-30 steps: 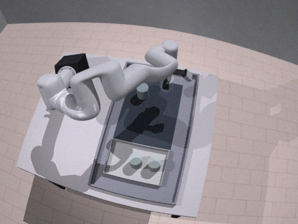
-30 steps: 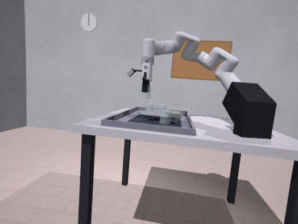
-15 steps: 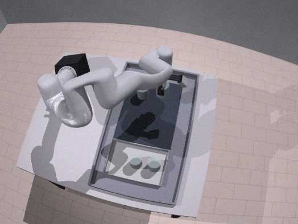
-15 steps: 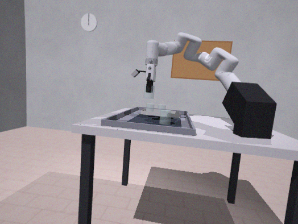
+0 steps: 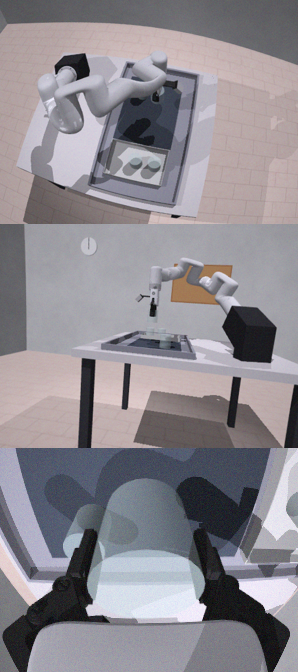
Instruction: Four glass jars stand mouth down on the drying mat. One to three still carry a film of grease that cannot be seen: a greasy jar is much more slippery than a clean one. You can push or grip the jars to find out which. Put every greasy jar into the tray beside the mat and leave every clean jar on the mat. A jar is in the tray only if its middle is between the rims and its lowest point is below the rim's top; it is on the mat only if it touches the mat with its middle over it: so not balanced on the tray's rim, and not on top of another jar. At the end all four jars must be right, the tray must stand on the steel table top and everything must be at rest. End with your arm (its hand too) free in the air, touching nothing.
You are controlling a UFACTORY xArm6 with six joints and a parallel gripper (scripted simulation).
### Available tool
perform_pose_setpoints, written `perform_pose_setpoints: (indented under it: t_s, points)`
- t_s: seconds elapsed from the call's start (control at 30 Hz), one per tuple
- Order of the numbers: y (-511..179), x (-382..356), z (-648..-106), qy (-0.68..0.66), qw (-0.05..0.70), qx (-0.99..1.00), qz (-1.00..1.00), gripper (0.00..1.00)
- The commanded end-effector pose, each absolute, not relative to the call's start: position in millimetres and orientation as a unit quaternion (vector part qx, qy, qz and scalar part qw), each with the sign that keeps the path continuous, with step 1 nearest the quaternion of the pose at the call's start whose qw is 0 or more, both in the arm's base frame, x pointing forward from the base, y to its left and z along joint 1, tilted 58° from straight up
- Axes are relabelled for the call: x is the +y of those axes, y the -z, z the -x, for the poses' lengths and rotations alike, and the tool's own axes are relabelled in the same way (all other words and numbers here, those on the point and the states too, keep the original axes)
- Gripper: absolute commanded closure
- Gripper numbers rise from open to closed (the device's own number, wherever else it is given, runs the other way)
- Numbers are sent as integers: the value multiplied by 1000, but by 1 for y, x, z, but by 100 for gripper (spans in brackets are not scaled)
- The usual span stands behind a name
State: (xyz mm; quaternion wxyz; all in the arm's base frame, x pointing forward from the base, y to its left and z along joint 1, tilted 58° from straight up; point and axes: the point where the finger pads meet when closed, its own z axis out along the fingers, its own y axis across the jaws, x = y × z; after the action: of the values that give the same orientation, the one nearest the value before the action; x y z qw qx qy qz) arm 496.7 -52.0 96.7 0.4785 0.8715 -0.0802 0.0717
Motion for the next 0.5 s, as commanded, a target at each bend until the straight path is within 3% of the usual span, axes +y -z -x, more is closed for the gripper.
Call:
perform_pose_setpoints:
  t_s: [0.0,0.47]
  points:
    - [-106,-56,-490,-74,478,-80,-872,100]
    - [-133,-75,-468,-74,478,-80,-872,100]
